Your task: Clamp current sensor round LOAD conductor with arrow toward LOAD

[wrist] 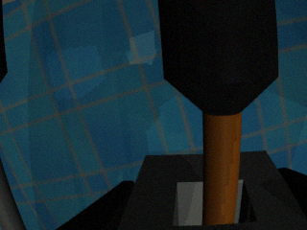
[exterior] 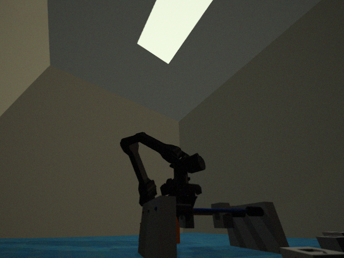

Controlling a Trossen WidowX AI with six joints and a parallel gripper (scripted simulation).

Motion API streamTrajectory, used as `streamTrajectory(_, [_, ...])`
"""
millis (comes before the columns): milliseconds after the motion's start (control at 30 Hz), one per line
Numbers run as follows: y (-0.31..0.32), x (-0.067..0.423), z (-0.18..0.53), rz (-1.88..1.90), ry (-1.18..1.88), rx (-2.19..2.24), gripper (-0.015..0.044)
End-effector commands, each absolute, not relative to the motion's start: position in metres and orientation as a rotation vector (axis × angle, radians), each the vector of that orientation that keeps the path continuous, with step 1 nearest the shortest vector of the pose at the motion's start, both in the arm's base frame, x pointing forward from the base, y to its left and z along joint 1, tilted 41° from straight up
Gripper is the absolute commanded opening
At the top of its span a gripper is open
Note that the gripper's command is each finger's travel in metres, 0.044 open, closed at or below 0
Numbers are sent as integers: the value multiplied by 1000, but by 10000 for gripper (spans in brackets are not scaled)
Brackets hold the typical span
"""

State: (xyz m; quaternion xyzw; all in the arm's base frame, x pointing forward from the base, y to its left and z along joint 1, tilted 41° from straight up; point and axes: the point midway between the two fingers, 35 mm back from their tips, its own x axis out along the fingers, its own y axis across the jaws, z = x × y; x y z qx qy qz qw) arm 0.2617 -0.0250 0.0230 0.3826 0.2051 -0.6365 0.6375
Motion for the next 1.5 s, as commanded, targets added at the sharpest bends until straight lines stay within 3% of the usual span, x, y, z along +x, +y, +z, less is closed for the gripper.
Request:
streamTrajectory(0, [-24,262,23,-1458,471,873,71])
streamTrajectory(100, [-23,262,25,-1475,481,872,0])
streamTrajectory(1033, [-28,261,20,-1429,453,869,0])
streamTrajectory(1367, [-25,261,22,-1427,458,872,263])
streamTrajectory(1467, [-25,261,22,-1427,458,872,276])
